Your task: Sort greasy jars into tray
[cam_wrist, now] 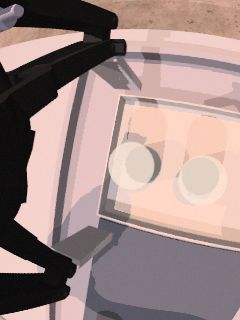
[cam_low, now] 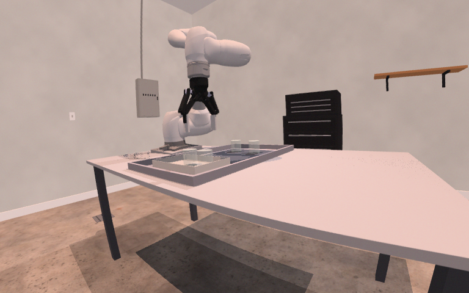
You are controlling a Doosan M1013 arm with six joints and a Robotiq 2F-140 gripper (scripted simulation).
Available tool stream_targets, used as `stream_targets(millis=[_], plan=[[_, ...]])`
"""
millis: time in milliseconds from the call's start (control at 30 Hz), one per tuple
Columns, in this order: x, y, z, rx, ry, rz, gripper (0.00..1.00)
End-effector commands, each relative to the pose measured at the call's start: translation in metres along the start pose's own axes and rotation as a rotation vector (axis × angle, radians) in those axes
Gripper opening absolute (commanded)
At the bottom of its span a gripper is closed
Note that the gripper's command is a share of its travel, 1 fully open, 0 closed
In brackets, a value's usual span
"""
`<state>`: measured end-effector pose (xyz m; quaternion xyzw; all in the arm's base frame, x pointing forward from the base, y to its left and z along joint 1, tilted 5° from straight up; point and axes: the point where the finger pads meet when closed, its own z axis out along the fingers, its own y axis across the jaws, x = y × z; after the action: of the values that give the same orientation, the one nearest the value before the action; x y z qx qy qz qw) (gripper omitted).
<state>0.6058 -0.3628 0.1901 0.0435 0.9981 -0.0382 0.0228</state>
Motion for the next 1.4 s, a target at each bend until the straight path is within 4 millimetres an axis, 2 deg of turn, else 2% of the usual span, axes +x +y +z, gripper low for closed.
stream_targets(millis=[0,333,400,900,967,1367], plan=[[-0.002,0.01,-0.004,-0.003,-0.001,-0.003,1.0],[0.001,0.092,-0.004,-0.003,-0.001,-0.003,1.0],[0.001,0.092,-0.004,-0.003,-0.001,-0.003,1.0],[0.004,0.216,-0.005,-0.003,-0.001,-0.003,1.0],[0.004,0.216,-0.005,-0.003,-0.001,-0.003,1.0],[0.006,0.315,-0.005,-0.003,-0.001,-0.003,1.0]])
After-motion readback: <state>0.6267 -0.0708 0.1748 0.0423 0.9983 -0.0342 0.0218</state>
